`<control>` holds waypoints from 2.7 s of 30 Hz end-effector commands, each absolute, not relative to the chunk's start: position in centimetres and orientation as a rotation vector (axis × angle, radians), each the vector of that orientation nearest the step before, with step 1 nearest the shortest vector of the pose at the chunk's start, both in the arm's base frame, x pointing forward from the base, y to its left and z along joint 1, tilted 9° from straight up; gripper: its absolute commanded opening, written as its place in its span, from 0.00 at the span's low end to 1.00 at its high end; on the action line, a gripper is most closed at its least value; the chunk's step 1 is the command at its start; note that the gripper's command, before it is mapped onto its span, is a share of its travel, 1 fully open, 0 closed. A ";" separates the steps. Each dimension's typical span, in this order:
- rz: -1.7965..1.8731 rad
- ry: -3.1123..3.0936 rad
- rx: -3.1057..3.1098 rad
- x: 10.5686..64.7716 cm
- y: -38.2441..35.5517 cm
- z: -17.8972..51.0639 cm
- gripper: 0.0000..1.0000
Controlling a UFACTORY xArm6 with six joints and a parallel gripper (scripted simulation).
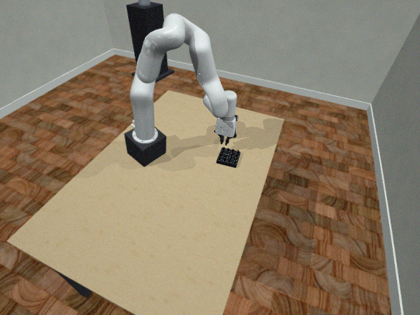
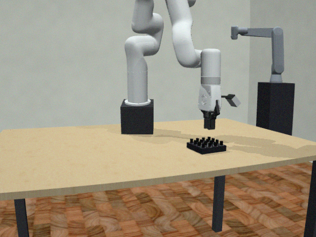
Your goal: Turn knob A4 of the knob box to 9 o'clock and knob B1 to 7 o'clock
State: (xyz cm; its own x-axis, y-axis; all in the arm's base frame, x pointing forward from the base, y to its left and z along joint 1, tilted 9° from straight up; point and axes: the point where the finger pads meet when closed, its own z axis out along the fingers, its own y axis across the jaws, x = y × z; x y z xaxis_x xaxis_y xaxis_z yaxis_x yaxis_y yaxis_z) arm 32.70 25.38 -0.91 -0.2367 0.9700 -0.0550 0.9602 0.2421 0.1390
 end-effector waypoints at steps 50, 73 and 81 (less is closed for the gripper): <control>0.118 2.370 1.854 33.1 25.5 -3.6 0.19; 0.118 2.370 1.854 33.1 25.5 -3.6 0.19; 0.118 2.370 1.854 33.1 25.4 -3.7 0.19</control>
State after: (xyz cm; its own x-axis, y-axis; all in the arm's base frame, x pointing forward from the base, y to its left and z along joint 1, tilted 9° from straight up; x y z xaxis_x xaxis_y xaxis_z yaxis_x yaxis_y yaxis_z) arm 33.02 25.35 -3.81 -0.2366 0.9700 -0.0557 0.9603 0.2422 0.1384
